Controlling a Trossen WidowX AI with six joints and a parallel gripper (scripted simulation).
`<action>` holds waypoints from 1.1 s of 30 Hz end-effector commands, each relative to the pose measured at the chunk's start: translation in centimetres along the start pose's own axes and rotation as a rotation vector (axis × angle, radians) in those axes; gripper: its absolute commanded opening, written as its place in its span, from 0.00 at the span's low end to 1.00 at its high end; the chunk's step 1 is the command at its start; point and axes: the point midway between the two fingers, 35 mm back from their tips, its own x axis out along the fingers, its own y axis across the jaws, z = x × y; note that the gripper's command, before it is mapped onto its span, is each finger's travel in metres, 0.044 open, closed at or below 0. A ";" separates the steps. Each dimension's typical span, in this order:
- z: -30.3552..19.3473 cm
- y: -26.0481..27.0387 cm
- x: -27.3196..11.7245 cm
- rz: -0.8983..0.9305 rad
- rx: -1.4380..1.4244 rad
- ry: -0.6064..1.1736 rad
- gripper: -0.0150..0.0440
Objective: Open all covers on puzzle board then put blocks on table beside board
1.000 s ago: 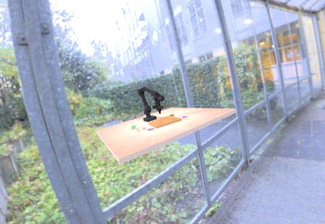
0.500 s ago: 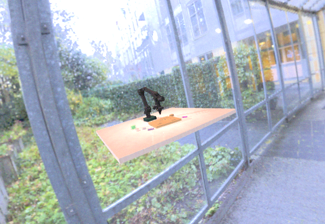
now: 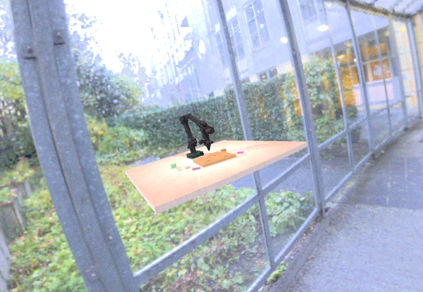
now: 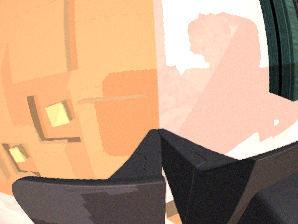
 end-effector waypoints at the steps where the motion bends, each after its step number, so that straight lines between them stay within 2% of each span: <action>1: 0.2 -0.1 0.8 -0.011 -0.001 -0.012 0.25; 33: 0.4 -0.3 3.5 -0.011 -0.001 -0.013 0.25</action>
